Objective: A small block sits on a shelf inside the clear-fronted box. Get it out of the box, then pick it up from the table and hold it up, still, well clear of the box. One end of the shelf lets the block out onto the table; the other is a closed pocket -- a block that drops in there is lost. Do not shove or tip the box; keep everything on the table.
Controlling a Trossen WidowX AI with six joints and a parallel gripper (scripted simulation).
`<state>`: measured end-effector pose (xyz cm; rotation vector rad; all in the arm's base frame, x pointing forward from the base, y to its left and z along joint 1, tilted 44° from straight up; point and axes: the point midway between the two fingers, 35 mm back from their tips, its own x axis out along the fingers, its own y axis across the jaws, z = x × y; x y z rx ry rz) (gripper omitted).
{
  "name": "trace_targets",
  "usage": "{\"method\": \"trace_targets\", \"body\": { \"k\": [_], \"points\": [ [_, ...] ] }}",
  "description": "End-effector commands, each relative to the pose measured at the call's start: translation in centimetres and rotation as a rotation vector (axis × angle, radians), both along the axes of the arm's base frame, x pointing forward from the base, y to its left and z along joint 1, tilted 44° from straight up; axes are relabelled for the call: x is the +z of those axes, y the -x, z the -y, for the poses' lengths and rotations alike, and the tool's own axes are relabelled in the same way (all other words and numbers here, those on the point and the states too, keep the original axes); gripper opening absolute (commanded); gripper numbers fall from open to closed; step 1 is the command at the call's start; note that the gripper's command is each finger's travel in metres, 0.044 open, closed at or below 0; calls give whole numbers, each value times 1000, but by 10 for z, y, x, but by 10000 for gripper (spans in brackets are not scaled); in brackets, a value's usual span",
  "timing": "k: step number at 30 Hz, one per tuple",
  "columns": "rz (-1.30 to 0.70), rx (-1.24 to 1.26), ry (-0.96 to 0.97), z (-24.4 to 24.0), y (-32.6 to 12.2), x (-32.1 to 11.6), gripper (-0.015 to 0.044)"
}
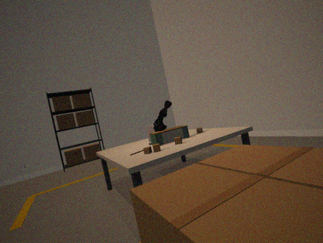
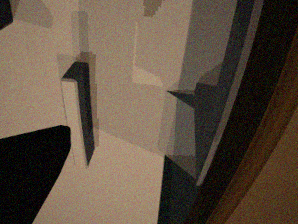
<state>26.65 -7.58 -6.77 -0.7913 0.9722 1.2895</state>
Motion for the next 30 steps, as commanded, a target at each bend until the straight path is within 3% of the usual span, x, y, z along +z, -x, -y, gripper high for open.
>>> {"method": "trace_targets", "body": {
  "k": [1, 12, 20, 27, 30],
  "points": [
    [7, -2, 8, 11, -1, -7, 400],
    [8, -2, 9, 25, 1, -20, 400],
    [-2, -3, 5, 66, 7, 29, 400],
    [0, -8, 4, 64, 7, 27, 400],
    [-55, -160, -12, 66, 8, 26, 321]
  ]
}}
